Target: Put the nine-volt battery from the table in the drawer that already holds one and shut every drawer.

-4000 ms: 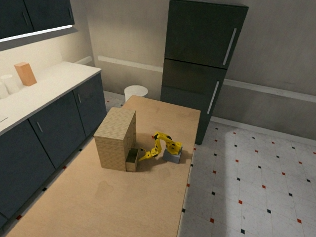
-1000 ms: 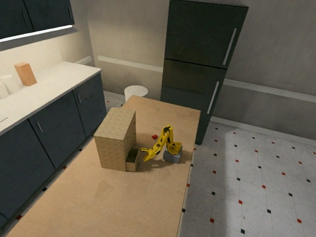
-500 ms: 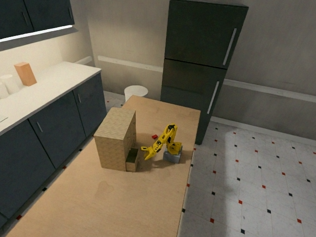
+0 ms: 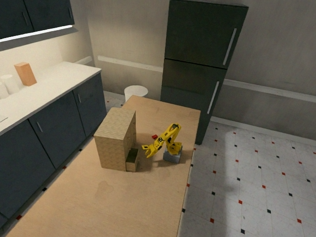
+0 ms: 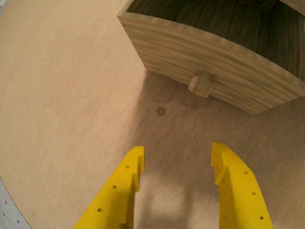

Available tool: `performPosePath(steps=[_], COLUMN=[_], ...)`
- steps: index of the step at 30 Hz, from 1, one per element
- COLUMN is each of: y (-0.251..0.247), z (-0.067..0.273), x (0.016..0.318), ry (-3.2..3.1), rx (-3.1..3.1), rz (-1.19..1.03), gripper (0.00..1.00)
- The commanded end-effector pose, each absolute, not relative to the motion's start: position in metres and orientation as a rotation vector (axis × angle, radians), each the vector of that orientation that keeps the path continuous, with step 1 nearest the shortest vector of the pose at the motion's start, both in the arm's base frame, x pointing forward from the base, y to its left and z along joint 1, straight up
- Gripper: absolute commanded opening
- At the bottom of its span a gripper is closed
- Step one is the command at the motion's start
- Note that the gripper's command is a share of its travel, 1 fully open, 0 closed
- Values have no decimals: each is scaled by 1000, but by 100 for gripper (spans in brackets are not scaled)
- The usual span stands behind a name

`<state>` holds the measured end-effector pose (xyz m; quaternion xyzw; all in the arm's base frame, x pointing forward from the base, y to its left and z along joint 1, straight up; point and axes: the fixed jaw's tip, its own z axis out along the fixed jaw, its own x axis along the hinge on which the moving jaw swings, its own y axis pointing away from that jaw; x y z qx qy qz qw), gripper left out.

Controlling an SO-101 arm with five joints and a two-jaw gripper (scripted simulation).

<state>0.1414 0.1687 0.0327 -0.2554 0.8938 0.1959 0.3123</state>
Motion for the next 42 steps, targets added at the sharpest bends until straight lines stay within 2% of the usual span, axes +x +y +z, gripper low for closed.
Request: performPosePath(steps=[1, 29, 42], y=[160, 116, 115], z=[35, 51, 51], x=[137, 97, 96], ry=[2383, 2396, 2396], rx=[-720, -1098, -1106], rz=[472, 274, 270], gripper=[21, 21, 21])
